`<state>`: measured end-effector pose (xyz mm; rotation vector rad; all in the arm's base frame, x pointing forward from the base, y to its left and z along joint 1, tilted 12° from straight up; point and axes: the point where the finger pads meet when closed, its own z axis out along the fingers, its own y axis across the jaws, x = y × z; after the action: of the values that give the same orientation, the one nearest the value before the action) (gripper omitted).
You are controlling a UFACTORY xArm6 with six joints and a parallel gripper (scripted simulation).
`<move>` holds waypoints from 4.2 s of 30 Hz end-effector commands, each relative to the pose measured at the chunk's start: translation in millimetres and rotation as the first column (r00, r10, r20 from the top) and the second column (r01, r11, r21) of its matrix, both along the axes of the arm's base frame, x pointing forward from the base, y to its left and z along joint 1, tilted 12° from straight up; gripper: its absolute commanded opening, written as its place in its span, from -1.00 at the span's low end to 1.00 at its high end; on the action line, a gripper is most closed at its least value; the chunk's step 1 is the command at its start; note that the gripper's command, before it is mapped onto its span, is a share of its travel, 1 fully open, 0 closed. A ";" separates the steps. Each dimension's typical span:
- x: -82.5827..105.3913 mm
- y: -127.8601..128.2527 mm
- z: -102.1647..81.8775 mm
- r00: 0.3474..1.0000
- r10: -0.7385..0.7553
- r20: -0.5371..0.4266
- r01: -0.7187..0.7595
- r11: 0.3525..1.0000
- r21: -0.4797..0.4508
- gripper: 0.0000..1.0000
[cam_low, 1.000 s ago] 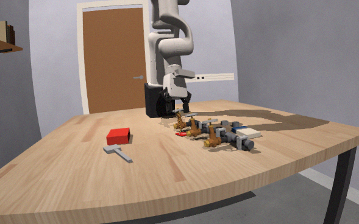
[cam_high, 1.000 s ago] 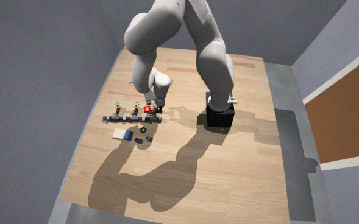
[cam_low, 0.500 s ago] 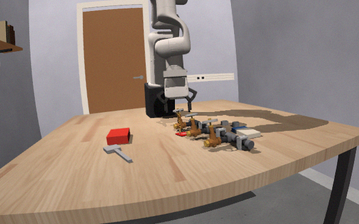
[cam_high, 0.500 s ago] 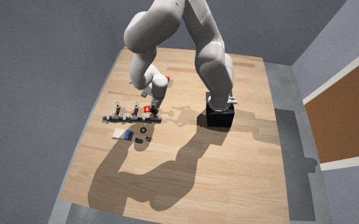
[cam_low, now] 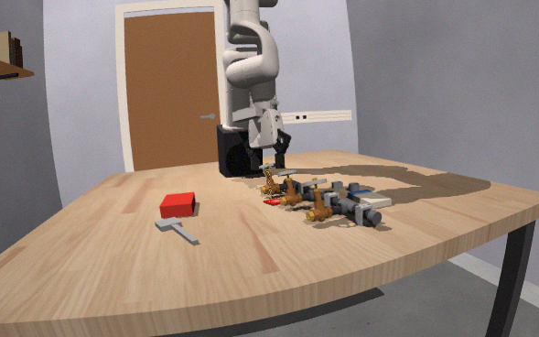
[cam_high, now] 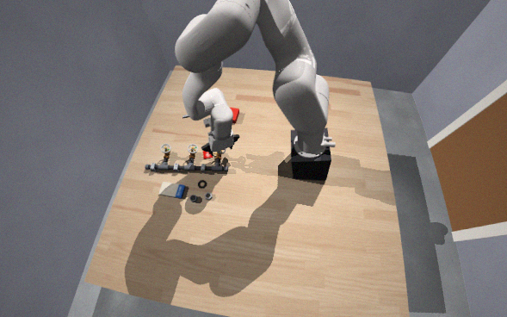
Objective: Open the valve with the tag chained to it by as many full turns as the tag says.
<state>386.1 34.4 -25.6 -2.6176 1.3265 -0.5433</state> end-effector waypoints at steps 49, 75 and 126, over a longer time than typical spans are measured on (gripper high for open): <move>0.4 -0.1 0.5 0.913 -0.408 0.021 0.382 0.871 0.309 1.00; 0.4 -0.1 0.5 0.913 -0.408 0.021 0.382 0.871 0.309 -1.00; 0.4 -0.1 0.5 0.827 0.559 0.055 -0.542 0.819 -0.188 -1.00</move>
<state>385.9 34.2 -25.8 -2.7463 0.7413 -0.6054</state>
